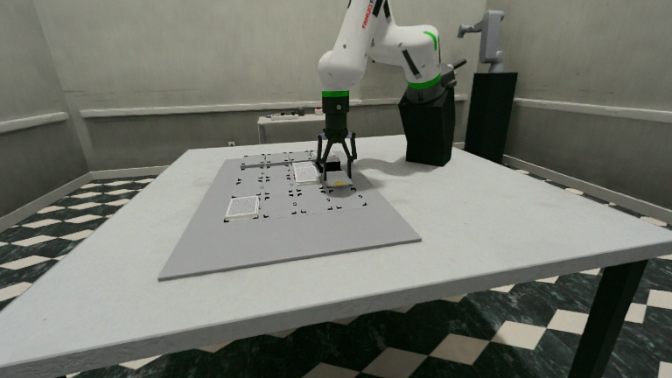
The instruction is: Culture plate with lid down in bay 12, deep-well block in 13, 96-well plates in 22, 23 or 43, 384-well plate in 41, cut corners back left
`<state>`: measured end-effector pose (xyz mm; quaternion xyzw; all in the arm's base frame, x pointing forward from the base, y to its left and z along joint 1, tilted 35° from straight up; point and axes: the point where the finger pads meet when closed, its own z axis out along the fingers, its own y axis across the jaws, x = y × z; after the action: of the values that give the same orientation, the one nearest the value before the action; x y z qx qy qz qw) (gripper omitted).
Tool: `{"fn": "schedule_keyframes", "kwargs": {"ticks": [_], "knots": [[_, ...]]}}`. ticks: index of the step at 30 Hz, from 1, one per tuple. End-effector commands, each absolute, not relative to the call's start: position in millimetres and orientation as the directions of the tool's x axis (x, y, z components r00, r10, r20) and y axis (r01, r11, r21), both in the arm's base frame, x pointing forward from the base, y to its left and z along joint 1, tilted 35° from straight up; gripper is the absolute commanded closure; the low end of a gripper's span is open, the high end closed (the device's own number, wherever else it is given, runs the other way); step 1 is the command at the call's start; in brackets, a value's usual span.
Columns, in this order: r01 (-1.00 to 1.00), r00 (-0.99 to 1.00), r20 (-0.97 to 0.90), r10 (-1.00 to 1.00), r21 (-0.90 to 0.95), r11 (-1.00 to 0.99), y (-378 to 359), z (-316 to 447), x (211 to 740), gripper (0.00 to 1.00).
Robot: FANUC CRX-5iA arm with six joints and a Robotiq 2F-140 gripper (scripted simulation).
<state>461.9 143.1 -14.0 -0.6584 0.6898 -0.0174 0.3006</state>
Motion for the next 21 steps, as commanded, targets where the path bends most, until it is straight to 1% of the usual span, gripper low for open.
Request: {"fn": "schedule_keyframes", "kwargs": {"ticks": [1,21], "knots": [[-0.897,0.048,-0.392,-0.919,-0.421,0.133,142.6,-12.8,461.8,0.9],[-0.897,0.048,-0.392,-0.919,-0.421,0.133,140.4,-7.9,459.2,0.9]]}}
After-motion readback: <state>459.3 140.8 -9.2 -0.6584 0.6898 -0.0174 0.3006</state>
